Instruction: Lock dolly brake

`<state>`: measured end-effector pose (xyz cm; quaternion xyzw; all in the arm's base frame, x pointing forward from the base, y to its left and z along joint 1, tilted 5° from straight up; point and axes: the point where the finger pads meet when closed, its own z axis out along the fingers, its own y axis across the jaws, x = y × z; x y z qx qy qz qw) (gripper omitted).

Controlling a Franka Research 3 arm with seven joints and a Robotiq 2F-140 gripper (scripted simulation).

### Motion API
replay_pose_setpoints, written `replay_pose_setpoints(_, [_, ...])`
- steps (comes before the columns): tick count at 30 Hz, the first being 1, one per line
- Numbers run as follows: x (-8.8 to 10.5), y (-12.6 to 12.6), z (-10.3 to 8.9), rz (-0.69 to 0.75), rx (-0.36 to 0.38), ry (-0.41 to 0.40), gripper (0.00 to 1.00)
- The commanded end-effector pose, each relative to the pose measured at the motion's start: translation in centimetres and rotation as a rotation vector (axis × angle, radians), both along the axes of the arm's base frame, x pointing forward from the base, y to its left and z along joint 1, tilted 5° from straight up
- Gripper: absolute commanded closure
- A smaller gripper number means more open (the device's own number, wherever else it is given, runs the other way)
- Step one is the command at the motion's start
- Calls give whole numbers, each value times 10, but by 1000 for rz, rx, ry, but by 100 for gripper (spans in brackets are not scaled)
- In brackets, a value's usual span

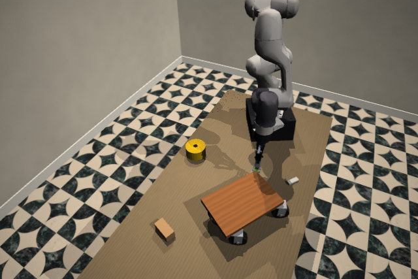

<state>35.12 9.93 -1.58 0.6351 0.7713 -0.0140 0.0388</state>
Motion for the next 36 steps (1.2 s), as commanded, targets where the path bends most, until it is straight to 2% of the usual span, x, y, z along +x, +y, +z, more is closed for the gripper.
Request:
replay_pose_setpoints(1, [1, 1, -1, 9, 1, -2, 100])
replay_pose_setpoints(20, [1, 1, 1, 9, 1, -2, 100])
replay_pose_setpoints(24, [1, 2, 13, 9, 1, -2, 100])
replay_pose_setpoints(30, [0, 4, 41, 9, 1, -2, 100])
replay_pose_setpoints(32, [0, 4, 41, 9, 1, -2, 100])
replay_pose_setpoints(36, [-1, 5, 60, 9, 1, -2, 100])
